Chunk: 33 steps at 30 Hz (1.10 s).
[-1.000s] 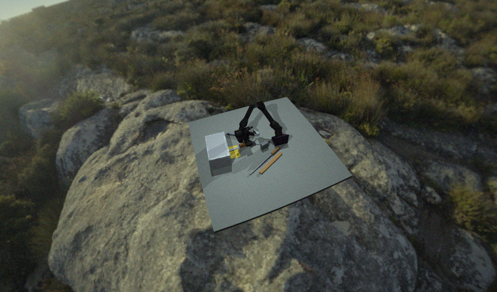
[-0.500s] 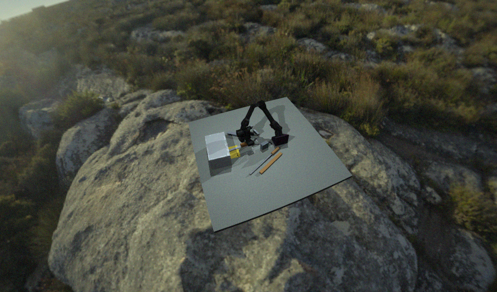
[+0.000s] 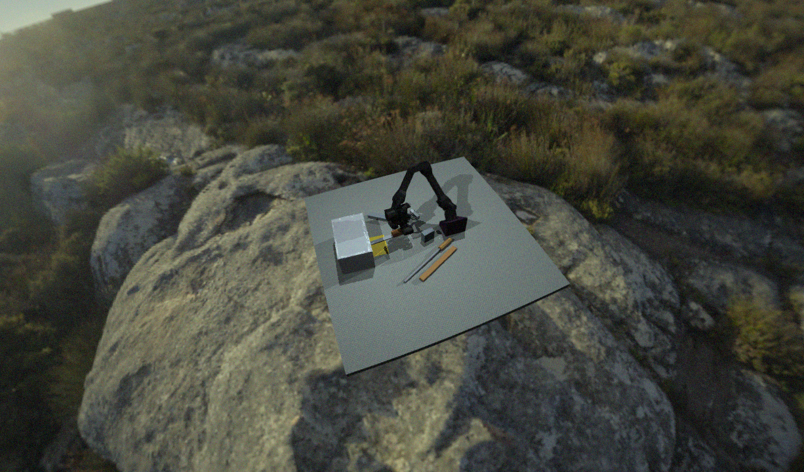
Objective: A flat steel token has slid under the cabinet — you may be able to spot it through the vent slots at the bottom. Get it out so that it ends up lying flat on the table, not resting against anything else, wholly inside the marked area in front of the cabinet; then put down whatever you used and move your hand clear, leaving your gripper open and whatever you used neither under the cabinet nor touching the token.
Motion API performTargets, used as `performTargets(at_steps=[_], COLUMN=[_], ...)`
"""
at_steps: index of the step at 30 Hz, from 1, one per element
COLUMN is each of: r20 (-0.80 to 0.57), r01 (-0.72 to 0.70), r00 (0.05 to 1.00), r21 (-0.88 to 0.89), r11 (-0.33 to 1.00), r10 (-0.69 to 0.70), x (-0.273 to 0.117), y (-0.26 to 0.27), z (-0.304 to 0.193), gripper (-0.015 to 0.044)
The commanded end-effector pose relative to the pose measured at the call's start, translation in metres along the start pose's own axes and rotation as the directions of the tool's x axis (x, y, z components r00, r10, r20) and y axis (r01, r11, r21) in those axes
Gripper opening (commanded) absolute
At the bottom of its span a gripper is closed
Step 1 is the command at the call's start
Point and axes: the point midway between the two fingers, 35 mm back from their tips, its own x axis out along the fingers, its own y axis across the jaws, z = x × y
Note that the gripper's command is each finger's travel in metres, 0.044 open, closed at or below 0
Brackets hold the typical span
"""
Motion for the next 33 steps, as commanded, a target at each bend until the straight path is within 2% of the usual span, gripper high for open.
performTargets(at_steps=[1, 33], r20=[-0.004, -0.006], r01=[0.0, 0.0], r00=[1.0, 1.0], r21=[0.002, 0.0], r11=[1.0, 1.0], r10=[0.0, 0.0], x=[0.001, 0.001], y=[0.0, -0.001], z=[-0.008, -0.045], gripper=[0.0, 0.0])
